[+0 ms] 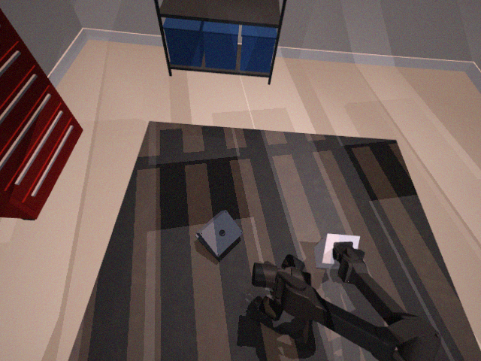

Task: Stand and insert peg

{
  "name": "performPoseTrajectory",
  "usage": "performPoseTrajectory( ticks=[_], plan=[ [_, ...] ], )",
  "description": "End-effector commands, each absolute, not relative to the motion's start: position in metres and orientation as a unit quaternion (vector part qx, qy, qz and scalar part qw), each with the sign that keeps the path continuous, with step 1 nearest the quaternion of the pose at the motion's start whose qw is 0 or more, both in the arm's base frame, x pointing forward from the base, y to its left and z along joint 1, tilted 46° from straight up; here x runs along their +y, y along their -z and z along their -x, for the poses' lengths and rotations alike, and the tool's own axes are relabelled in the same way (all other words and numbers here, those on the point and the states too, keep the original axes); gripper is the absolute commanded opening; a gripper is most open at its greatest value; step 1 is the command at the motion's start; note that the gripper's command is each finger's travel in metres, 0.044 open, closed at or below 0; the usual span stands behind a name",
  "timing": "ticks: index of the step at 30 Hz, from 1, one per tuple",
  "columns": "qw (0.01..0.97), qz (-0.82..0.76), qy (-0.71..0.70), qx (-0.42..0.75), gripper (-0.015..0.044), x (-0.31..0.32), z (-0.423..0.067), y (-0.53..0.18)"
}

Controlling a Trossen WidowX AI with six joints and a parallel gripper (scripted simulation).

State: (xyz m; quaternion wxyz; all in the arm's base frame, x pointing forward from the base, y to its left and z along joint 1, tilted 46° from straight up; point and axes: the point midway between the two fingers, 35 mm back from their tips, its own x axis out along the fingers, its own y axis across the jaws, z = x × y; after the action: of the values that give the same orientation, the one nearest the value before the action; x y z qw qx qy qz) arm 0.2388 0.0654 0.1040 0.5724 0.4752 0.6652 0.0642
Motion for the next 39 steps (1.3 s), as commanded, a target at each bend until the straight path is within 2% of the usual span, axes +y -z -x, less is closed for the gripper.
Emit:
performPoseTrajectory(
  ticks=[1, 22, 37, 39],
  plan=[
    [0.569, -0.477, -0.064, 0.667, 0.0440, 0.071, -0.238, -0.098],
    [0.567, -0.479, -0.066, 0.666, 0.0440, 0.093, -0.239, -0.079],
    [0.571, -0.477, -0.067, 0.665, 0.0046, 0.091, -0.240, -0.082],
    [0.571, -0.477, -0.067, 0.665, 0.0033, 0.091, -0.240, -0.082]
  ],
)
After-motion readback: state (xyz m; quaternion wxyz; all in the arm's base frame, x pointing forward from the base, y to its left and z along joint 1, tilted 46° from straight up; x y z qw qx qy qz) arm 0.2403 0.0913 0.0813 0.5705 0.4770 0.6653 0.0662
